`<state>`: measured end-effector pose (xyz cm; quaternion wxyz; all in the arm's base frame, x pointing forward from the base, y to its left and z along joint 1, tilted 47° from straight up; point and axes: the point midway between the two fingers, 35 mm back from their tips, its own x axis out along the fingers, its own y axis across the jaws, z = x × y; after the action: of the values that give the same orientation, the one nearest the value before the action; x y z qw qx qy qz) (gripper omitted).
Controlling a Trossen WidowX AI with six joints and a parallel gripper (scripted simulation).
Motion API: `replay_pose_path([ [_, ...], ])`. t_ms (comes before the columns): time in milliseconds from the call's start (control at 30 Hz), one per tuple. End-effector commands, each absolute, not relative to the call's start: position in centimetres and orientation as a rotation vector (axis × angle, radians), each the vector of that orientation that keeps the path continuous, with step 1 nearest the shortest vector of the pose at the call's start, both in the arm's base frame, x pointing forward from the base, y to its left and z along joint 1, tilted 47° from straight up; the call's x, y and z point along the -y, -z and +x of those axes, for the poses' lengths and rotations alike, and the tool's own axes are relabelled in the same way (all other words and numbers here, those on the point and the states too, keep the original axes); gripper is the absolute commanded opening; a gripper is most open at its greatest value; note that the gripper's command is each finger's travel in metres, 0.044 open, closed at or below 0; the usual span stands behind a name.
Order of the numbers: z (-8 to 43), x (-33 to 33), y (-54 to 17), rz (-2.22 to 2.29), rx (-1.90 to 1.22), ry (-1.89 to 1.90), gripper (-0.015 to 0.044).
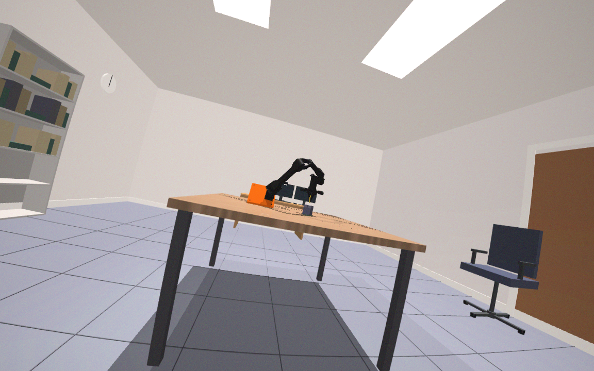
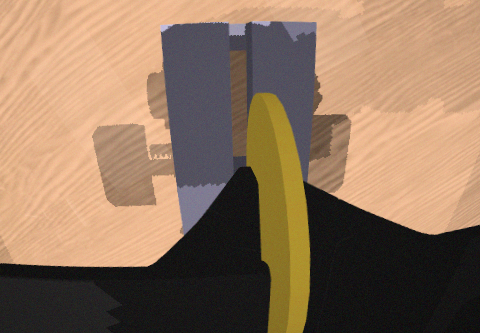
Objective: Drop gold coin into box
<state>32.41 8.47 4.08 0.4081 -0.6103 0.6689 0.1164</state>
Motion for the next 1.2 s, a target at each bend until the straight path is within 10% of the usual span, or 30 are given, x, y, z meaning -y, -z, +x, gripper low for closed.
replay_pose_path([
  [0, 32.4, -8.4, -4.1, -1.538, -1.686, -0.293, 0.0],
  [1000, 32.6, -7.0, -2.9, -1.539, -1.686, -0.294, 0.0],
  [1167, 32.5, -7.2, -2.9, -1.535, -1.691, -0.297, 0.0131],
])
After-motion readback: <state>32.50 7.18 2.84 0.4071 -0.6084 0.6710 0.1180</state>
